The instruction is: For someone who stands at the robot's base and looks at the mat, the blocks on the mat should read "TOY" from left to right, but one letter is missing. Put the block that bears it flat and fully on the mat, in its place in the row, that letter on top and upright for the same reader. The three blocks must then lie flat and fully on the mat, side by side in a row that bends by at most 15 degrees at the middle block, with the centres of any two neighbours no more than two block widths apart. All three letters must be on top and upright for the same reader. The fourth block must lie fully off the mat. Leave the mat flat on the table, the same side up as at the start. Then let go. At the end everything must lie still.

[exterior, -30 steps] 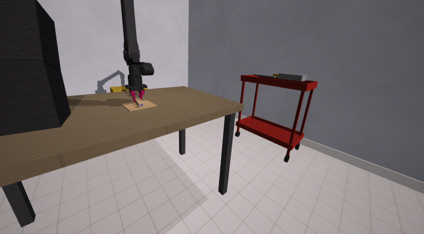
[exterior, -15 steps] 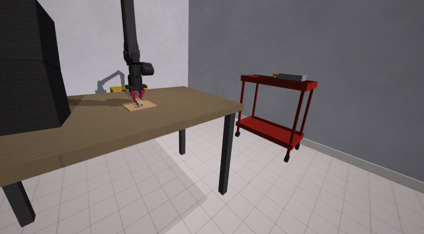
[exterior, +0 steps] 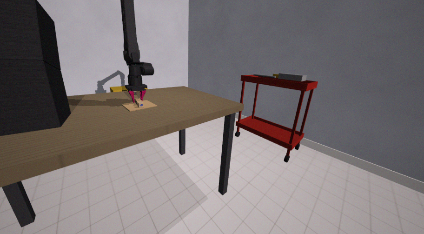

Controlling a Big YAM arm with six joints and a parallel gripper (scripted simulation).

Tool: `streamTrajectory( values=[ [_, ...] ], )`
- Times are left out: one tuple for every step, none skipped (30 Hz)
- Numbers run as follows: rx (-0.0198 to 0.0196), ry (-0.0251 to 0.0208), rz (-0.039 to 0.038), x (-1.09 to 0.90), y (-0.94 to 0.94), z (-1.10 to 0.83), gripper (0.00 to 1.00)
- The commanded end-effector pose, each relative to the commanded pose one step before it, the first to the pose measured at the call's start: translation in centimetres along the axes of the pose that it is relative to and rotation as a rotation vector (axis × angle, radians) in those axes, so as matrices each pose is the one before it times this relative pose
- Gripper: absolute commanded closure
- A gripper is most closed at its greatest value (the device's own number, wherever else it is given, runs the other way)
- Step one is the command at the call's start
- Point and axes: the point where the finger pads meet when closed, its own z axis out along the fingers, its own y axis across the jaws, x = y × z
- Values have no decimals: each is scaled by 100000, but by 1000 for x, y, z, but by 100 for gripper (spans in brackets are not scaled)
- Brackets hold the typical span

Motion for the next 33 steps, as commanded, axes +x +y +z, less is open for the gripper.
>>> streamTrajectory(
  values=[
    [871, -299, 136, -365, -243, 134, 59],
    [0, 0, 0, 0, 0, 0, 59],
    [0, 0, 0, 0, 0, 0, 59],
    [0, 0, 0, 0, 0, 0, 59],
    [0, 0, 0, 0, 0, 0, 59],
    [0, 0, 0, 0, 0, 0, 59],
    [0, 0, 0, 0, 0, 0, 59],
    [0, 0, 1, 0, 0, 0, 59],
    [0, 0, 0, 0, 0, 0, 59],
    [0, 0, 0, 0, 0, 0, 59],
    [0, 0, 0, 0, 0, 0, 54],
    [0, 0, -11, 0, 0, 0, 54],
    [0, 0, 0, 0, 0, 0, 54],
    [0, 0, 0, 0, 0, 0, 54],
    [0, 0, 0, 0, 0, 0, 54],
    [0, 0, 0, 0, 0, 0, 54],
    [0, 0, 0, 0, 0, 0, 54],
    [0, 0, 0, 0, 0, 0, 54],
    [0, 0, 0, 0, 0, 0, 54],
    [0, 0, 0, 0, 0, 0, 54],
    [0, 0, 0, 0, 0, 0, 54],
    [0, 0, 0, 0, 0, 0, 54],
    [0, 0, 0, 0, 0, 0, 54],
    [0, 0, 0, 0, 0, 0, 54],
    [2, -1, -1, 0, -1, -2, 54],
    [17, -5, -3, -3, -10, -14, 54],
    [45, -12, -9, -9, -25, -36, 54],
    [84, -22, -16, -17, -46, -67, 54],
    [133, -35, -25, -26, -74, -106, 54],
    [191, -50, -36, -38, -105, -152, 54],
    [256, -66, -49, -50, -140, -203, 54],
    [326, -84, -62, -63, -178, -259, 54],
    [402, -102, -77, -77, -217, -319, 54]
  ],
)
